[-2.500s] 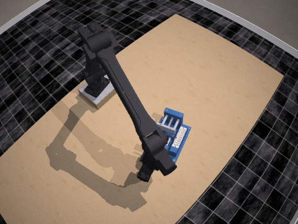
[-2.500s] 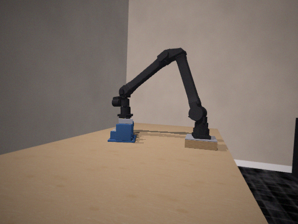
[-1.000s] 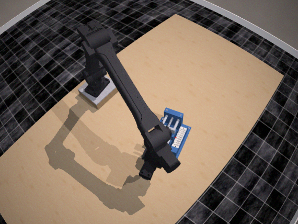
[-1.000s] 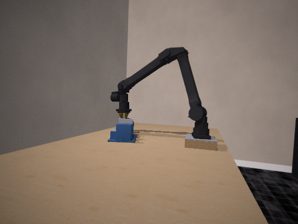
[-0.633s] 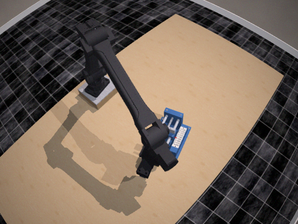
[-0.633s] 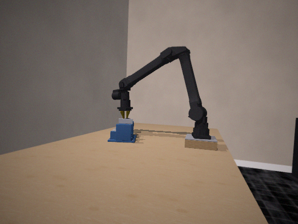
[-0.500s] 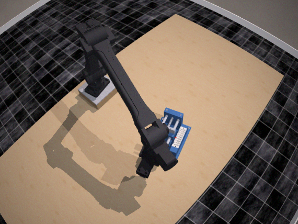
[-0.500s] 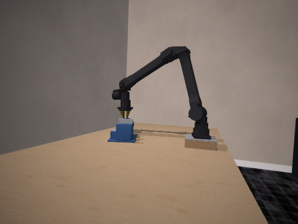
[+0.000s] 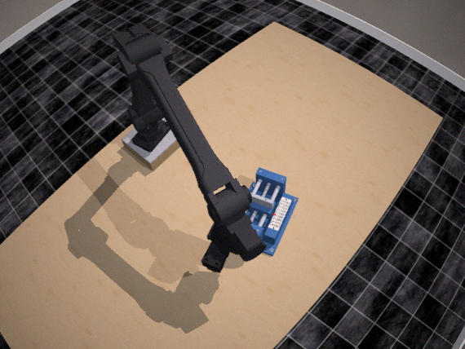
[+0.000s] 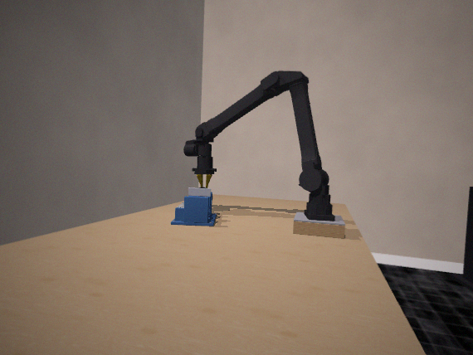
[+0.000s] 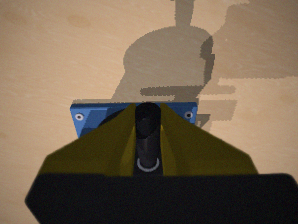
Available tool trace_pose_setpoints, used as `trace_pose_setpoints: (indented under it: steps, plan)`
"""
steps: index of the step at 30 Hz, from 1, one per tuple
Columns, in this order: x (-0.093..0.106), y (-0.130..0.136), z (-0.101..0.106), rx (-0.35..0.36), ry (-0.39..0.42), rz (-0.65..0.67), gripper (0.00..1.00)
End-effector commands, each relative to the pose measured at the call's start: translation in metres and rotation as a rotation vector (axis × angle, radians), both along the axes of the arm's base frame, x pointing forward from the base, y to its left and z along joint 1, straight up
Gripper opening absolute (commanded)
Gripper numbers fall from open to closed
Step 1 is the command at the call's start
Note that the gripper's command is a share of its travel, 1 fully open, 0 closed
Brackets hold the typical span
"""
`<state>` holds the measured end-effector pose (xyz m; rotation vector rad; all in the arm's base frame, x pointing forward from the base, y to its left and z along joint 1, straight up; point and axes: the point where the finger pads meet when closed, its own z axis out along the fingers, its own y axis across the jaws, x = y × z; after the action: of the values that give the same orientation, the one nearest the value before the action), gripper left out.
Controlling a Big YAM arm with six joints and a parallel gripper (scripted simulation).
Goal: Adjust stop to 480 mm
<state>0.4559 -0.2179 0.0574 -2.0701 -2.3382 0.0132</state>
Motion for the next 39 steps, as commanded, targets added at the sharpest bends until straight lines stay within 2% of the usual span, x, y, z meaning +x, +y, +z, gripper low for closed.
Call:
trace_pose_setpoints:
  steps: [1, 11, 19, 29, 35, 39]
  plan:
    - [0.002, -0.003, 0.030, -0.024, -0.055, 0.007, 0.06]
    - [-0.021, -0.008, 0.016, -0.023, -0.043, 0.002, 0.06]
    - [-0.021, -0.009, 0.014, -0.027, -0.049, 0.002, 0.06]
    - [-0.030, -0.009, 0.002, -0.023, -0.038, 0.002, 0.06]
    - [-0.031, -0.009, 0.001, -0.022, -0.037, 0.002, 0.06]
    - [-0.029, -0.011, -0.007, -0.024, -0.040, 0.002, 0.06]
